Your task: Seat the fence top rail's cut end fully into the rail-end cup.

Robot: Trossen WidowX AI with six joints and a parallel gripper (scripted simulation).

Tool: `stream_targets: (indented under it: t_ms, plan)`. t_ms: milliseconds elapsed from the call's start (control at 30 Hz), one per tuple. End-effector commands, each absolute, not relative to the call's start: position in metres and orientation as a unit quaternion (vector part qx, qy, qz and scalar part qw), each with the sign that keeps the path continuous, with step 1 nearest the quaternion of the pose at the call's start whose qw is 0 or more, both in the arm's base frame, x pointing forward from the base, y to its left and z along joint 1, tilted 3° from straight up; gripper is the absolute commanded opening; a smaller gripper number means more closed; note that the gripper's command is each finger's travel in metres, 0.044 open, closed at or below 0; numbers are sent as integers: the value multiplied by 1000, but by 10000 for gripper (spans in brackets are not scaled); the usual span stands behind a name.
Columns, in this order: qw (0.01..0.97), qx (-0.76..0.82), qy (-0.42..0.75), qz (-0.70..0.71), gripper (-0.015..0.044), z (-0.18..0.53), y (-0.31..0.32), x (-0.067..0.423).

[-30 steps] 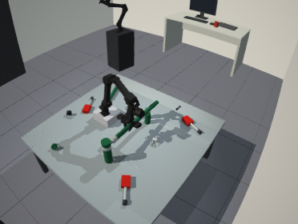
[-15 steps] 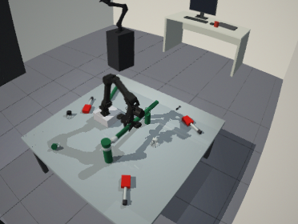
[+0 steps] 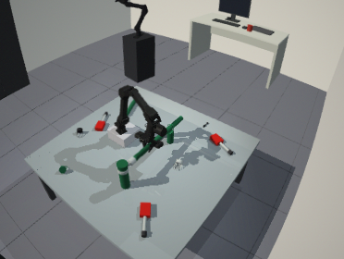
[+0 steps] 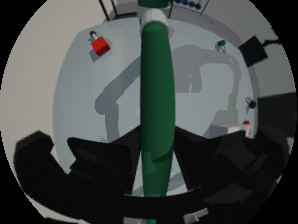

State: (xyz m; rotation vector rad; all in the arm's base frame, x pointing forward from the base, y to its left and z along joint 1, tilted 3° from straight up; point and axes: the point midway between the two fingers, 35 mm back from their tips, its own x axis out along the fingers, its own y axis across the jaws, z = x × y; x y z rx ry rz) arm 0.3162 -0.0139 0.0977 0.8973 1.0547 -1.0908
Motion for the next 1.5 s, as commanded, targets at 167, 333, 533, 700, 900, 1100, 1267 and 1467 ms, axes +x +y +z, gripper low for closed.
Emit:
stream_targets:
  t_ms: [167,333,533,700,900,1100,1267,1467]
  plan:
    - [636,393,461,-478,0,98,-15,317]
    - [636,393,461,-478,0,98,-16,317]
    - [636,393,461,-478,0,98,-17,317]
    - [636,393,461,-478,0,98,-17,317]
    - [636,393,461,-478,0,98,-18,317]
    - [636,393,461,-478,0,98,-18,317]
    - [636,393,461,-478,0,98,-19,317]
    - [635,395,464,-476,0,97,-15,316]
